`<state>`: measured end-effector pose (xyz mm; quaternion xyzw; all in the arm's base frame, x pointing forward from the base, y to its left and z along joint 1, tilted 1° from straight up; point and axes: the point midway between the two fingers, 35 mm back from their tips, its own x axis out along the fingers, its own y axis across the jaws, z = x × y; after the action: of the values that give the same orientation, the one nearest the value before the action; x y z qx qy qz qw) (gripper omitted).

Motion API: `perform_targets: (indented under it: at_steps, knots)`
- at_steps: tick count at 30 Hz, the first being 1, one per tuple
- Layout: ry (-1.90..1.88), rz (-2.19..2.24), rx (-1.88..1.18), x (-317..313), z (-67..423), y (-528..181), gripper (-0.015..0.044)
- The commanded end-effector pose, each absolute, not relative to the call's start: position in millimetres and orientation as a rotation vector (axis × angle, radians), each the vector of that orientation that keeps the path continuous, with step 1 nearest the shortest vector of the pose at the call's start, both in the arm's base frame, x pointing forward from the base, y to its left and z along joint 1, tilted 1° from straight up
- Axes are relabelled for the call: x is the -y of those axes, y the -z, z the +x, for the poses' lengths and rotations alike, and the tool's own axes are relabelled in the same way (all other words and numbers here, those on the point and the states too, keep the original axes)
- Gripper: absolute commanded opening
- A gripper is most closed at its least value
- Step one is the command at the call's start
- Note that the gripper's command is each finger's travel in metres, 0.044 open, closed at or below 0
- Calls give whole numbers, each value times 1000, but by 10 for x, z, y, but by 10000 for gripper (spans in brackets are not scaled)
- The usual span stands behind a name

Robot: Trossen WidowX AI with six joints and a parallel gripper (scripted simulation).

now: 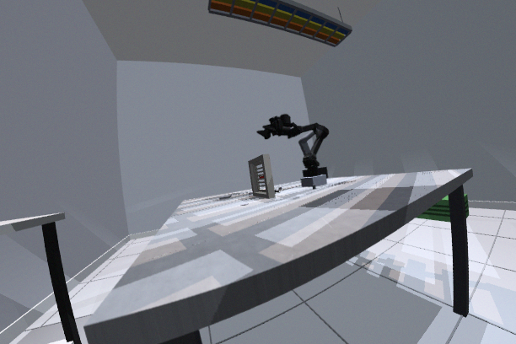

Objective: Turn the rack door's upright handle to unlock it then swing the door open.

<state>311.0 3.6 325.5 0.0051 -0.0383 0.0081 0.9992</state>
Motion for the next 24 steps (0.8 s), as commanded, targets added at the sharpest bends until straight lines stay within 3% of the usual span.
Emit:
perform_targets:
  at_steps: [1, 5, 24]
  knots:
    - [-16, 10, 75, -36, 3113, -3253, 374]
    - [-15, -2, 24, -25, 3180, -3203, 282]
    - [11, -33, -451, 112, 3561, -2718, 282]
